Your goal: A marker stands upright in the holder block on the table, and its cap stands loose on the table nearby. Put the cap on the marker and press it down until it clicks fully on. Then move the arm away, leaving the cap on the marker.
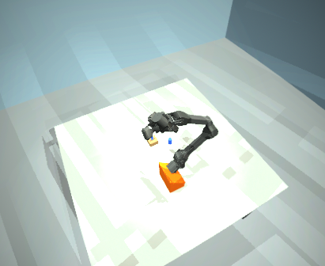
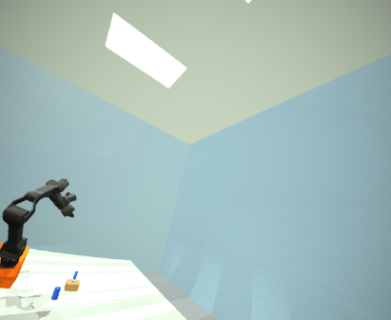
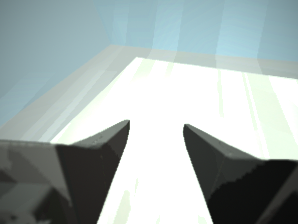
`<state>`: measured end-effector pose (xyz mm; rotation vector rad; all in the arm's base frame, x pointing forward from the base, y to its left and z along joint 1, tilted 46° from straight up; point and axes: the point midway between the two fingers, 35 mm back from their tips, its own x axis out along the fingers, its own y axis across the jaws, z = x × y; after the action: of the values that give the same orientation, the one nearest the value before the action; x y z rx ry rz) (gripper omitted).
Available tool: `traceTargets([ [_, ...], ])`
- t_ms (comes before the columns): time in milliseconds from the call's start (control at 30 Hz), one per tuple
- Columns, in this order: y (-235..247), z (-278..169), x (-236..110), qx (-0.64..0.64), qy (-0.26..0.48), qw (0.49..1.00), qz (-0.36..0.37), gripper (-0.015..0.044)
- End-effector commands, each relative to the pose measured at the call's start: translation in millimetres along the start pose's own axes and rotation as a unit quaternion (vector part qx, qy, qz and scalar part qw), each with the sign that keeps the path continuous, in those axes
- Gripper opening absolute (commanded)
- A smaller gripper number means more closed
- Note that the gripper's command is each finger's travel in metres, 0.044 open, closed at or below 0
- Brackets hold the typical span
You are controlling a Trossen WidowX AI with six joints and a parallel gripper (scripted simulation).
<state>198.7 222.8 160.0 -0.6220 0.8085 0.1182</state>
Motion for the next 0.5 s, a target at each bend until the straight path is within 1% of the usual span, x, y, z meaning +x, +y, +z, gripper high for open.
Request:
traceTargets([
  [0, -42, -10, 33, -0.054, 0.068, 0.995, -0.048, 0.0242],
  [133, -90, -29, 62, -0.113, 0.154, 0.978, -0.082, 0.0242],
  [233, -126, -48, 79, -0.153, 0.223, 0.958, -0.09, 0.0242],
  [333, -158, -73, 90, -0.189, 0.293, 0.933, -0.084, 0.0242],
  [467, -198, -110, 98, -0.229, 0.383, 0.893, -0.052, 0.0242],
])
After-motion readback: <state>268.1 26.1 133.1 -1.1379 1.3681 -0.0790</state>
